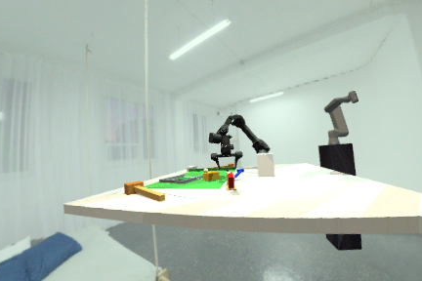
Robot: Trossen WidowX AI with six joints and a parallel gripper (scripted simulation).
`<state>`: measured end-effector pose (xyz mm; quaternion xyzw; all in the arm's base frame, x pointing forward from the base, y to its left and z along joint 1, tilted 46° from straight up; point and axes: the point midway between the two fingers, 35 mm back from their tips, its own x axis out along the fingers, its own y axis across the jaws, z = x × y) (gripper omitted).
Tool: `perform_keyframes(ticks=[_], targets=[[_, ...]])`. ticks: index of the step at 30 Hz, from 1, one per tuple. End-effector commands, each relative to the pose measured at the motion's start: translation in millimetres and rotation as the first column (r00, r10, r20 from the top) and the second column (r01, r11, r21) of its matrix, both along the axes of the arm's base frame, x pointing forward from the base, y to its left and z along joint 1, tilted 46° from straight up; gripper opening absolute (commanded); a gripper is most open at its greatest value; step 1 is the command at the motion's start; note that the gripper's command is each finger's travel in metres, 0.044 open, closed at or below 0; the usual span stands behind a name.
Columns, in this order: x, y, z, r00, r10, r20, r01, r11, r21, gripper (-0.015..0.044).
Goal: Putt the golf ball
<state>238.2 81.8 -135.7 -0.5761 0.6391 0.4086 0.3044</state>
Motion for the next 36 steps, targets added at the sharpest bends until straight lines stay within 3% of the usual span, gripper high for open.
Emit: perform_keyframes(ticks=[1,26,36], targets=[[-1.8,-11.2,-9.8,1.000,0.002,-0.001,-0.002,1.000,-0.005,0.0440],[-6.0,-33.6,-31.5,1.000,0.002,-0.001,-0.002,1.000,-0.006,0.0440],[-4.1,-30.6,-30.0,1.000,-0.001,0.004,0.001,1.000,-0.001,0.0177]])
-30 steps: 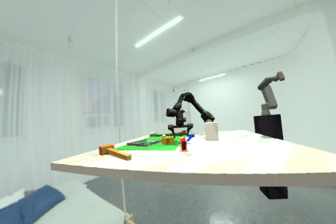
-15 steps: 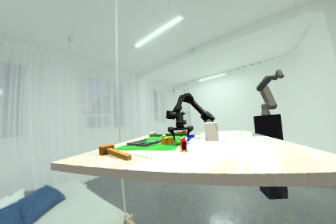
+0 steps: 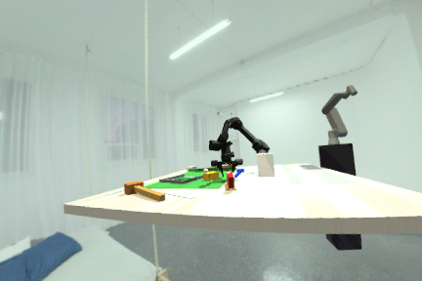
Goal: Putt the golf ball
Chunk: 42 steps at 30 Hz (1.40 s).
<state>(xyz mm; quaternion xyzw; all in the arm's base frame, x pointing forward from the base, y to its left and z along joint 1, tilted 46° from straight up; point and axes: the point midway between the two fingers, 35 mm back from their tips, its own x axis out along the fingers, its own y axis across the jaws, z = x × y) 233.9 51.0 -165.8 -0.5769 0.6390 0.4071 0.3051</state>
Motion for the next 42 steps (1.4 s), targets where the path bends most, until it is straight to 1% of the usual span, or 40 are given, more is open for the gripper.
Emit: perform_keyframes(ticks=[1,5,11,16,24,27,28,30,35,42], targets=[[0.1,0.2,0.2,1.000,-0.001,0.000,0.001,1.000,0.000,0.0151],[0.1,0.2,0.2,1.000,-0.001,0.000,0.001,1.000,0.000,0.0046],[0.5,1.2,1.0,1.000,-0.001,0.000,0.001,1.000,0.000,0.0000],[6.7,19.7,16.9,1.000,0.000,0.000,0.000,1.000,0.003,0.0000],[12.3,67.6,65.8,1.000,-0.001,-0.003,0.001,1.000,0.005,0.0000],[12.0,71.5,70.4,1.000,-0.001,-0.003,0.001,1.000,0.005,0.0000],[13.6,65.4,65.2,1.000,0.003,0.005,-0.003,1.000,0.000,0.0000],[19.5,60.3,73.1,0.998,-0.044,0.040,0.044,0.999,-0.009,0.0000],[39.2,38.5,103.1,0.961,-0.217,0.172,0.226,0.974,-0.030,0.0000],[59.1,2.4,146.7,0.829,-0.432,0.356,0.469,0.883,-0.020,0.0000]])
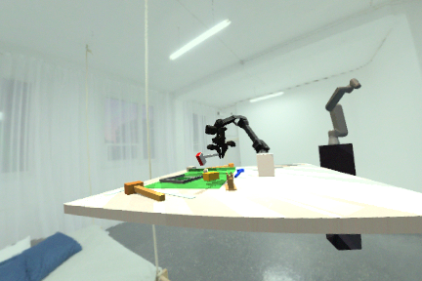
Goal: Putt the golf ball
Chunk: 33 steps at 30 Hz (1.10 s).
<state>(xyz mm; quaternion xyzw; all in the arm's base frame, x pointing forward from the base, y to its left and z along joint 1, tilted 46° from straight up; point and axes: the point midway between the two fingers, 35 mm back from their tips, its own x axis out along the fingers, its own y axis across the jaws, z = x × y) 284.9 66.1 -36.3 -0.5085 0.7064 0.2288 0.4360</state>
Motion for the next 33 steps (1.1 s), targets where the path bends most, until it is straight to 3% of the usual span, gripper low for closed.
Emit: perform_keyframes(ticks=[1,9,18,33], targets=[[10.1,-18.2,23.5,0.987,-0.128,0.101,0.131,0.991,-0.020,0.0000],[18.5,-65.3,74.4,0.866,-0.385,0.318,0.416,0.909,-0.032,0.0000],[10.5,-120.1,131.7,0.600,-0.587,0.544,0.687,0.726,0.025,0.0000],[-40.1,-198.0,219.2,0.013,-0.621,0.783,0.910,0.333,0.249,0.0000]])
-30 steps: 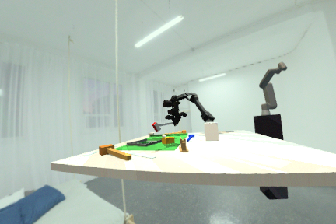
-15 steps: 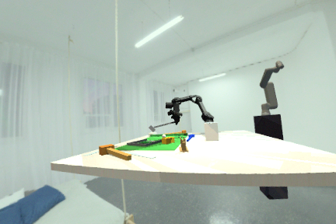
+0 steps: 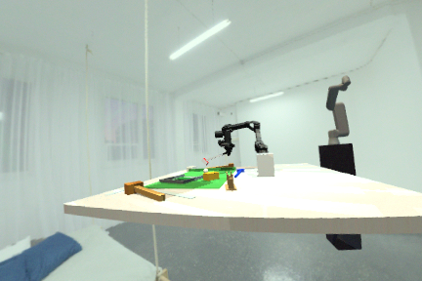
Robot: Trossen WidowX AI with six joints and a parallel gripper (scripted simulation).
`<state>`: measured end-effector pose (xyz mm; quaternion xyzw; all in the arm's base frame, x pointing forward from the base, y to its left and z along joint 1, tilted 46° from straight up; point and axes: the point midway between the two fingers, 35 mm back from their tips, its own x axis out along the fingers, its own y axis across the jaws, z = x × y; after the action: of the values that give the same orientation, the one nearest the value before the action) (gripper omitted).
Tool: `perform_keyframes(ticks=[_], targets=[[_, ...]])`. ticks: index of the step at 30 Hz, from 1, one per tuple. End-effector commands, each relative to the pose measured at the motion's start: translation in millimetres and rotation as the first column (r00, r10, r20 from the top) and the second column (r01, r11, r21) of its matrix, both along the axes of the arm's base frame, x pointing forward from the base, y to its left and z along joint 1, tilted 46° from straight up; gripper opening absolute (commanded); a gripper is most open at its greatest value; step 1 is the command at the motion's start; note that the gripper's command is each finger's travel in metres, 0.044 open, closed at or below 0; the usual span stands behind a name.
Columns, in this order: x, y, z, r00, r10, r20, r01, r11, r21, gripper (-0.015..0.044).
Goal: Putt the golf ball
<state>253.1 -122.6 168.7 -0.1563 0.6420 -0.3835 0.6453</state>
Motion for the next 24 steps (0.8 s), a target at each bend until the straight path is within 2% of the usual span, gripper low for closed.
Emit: perform_keyframes(ticks=[1,24], targets=[[-9.1,-10.1,15.1,0.995,-0.072,0.070,0.075,0.997,-0.033,0.0000],[-14.7,-42.2,-15.8,0.995,-0.072,0.071,0.075,0.997,-0.035,0.0000]])
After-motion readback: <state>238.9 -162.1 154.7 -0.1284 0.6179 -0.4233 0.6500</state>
